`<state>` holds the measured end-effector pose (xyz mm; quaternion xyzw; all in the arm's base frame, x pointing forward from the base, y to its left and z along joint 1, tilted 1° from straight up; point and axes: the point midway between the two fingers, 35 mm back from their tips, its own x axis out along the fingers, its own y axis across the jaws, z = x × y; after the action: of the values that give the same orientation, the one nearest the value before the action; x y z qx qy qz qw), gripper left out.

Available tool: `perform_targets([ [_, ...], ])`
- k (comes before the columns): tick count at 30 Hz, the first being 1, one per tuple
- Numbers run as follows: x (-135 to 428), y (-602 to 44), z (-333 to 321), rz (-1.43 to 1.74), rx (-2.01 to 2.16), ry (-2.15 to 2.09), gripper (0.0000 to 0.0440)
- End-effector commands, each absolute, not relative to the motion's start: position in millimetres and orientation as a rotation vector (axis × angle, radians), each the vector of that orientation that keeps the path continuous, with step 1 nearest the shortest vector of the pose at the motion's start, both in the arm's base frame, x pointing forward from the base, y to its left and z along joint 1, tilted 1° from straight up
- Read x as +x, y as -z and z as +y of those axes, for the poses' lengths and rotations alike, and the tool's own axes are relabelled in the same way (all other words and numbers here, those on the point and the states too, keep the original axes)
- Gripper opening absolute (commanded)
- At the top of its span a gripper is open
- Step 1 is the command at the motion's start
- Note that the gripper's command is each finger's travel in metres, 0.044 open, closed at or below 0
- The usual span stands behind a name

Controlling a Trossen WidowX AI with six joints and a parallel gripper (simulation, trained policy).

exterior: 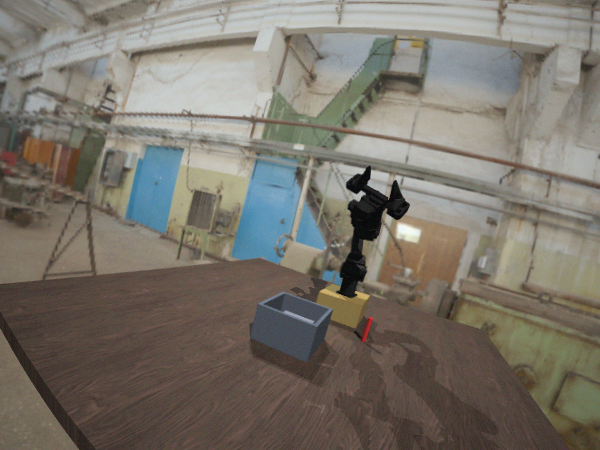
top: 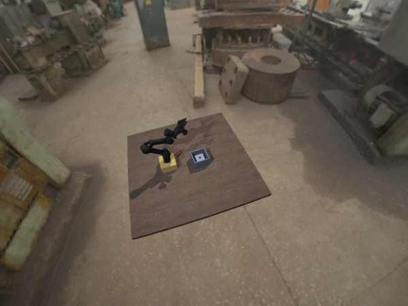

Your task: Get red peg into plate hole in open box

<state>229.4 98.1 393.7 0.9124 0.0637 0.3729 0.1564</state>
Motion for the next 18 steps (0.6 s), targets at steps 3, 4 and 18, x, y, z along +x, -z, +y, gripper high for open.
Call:
perform_targets([
  [3, 244, -384, 110, 0.228, 2.579, -0.949, 0.044],
  [4, 249, -381, 114, 0.242, 2.567, -0.91, 0.044],
  [18, 299, -349, 153, 0.433, 2.33, -0.414, 0.044],
])
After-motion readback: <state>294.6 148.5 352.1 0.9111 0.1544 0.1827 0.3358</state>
